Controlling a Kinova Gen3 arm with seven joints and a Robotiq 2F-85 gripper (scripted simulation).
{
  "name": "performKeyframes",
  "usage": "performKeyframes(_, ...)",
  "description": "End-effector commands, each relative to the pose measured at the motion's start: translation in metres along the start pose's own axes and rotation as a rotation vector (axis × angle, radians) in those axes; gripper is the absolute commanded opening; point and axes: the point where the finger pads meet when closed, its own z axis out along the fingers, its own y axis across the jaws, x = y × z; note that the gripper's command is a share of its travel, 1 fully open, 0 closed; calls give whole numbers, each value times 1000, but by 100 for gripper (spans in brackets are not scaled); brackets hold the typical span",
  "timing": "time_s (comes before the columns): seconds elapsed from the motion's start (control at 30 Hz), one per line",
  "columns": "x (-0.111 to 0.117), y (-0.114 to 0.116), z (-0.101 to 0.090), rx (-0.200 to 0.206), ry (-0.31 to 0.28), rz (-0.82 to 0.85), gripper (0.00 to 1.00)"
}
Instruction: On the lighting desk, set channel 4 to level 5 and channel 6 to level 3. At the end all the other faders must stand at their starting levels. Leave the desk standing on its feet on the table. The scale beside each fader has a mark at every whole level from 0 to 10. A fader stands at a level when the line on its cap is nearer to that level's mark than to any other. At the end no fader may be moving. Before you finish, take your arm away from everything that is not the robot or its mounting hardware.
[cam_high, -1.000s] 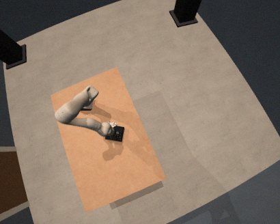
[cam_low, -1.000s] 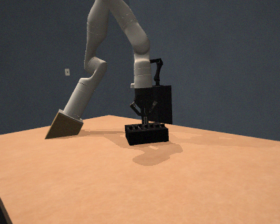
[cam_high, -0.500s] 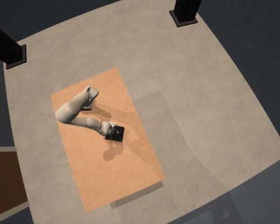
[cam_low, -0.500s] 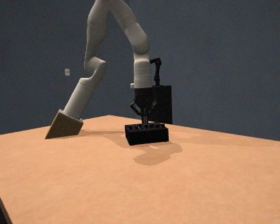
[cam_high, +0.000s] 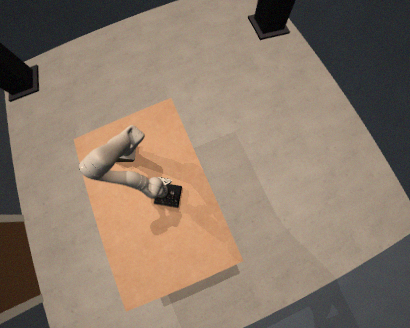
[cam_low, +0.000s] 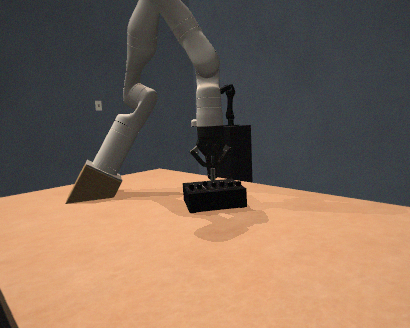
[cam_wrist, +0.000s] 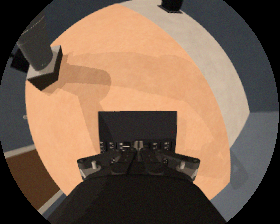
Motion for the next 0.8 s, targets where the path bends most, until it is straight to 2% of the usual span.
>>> performKeyframes(0.0, -3, -1, -7, -2, -6, 6, 0)
performKeyframes(0.33, -3, -1, -32, -2, -6, 6, 0)
performKeyframes(0.77, -3, -1, -33, -2, -6, 6, 0)
